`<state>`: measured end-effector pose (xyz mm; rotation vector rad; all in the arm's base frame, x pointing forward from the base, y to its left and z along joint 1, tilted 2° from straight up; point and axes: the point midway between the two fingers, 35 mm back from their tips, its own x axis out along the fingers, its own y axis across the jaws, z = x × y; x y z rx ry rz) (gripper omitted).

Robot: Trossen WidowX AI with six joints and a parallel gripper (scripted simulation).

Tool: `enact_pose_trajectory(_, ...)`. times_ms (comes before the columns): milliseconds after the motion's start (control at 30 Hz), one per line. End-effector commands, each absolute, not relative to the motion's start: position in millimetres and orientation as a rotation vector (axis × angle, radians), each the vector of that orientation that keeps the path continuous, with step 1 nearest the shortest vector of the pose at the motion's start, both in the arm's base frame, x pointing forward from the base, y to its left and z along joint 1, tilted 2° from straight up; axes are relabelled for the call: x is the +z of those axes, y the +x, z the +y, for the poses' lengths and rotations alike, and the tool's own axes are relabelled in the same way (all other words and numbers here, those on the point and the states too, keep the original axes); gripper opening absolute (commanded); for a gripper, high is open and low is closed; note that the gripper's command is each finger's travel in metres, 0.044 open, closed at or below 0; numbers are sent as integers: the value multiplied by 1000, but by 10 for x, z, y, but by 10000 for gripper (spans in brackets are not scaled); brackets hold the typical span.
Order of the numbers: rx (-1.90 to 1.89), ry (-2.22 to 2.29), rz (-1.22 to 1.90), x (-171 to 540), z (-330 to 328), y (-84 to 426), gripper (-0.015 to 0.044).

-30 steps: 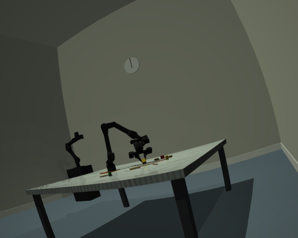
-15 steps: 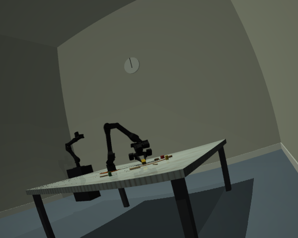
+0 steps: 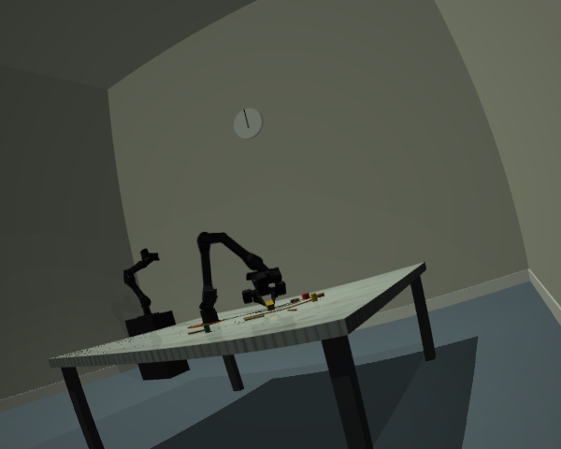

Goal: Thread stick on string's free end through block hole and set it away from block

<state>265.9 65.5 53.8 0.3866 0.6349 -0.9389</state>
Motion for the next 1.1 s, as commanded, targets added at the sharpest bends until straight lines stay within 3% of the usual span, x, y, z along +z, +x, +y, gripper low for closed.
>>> enact_pose_trajectory(0,-936,392,639,712,781,2594,238)
enact_pose_trajectory(133,-938,391,636,1052,954,2441,238)
enact_pose_trajectory(967,-938,391,636,1052,954,2441,238)
enact_pose_trajectory(1067,-910,291,724,1032,919,2451,317)
